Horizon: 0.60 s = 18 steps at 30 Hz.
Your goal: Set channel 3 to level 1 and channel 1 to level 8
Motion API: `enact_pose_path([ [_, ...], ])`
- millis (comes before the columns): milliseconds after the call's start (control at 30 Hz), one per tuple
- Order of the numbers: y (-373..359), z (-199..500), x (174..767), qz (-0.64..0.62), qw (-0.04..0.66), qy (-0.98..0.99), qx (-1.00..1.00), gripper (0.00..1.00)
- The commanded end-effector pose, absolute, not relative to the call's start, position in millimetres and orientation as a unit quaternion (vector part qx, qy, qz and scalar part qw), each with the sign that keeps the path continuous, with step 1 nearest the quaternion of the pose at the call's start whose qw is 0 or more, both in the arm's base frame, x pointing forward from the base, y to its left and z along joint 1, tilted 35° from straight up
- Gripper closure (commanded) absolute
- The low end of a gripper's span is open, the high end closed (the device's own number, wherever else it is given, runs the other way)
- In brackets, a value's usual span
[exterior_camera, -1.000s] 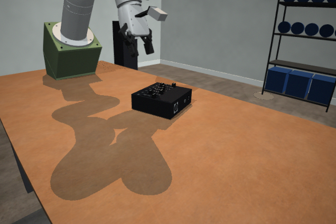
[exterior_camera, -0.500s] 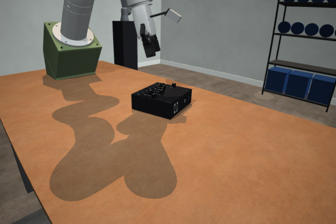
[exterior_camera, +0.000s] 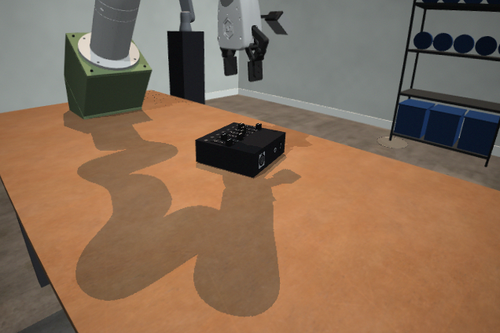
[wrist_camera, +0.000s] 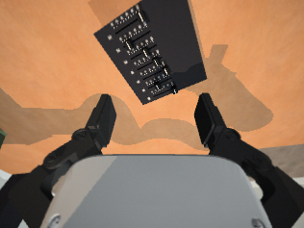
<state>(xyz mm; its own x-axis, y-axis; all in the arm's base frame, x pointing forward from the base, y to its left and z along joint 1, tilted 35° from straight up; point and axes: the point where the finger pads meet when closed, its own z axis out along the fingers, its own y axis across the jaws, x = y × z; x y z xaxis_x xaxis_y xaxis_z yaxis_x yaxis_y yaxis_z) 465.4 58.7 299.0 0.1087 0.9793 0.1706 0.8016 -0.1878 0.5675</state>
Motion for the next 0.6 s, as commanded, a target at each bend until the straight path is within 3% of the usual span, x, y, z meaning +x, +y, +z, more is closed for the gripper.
enact_pose_path([
  [0, 59.6, 300.9, 468.6, 0.205, 0.216, 0.677, 0.673, 0.00],
  [433, 60.7, 299.7, 469.9, 0.200, 0.220, 0.691, 0.659, 0.00],
  [567, 70.5, 289.7, 480.5, 0.161, 0.244, 0.780, 0.553, 0.00],
])
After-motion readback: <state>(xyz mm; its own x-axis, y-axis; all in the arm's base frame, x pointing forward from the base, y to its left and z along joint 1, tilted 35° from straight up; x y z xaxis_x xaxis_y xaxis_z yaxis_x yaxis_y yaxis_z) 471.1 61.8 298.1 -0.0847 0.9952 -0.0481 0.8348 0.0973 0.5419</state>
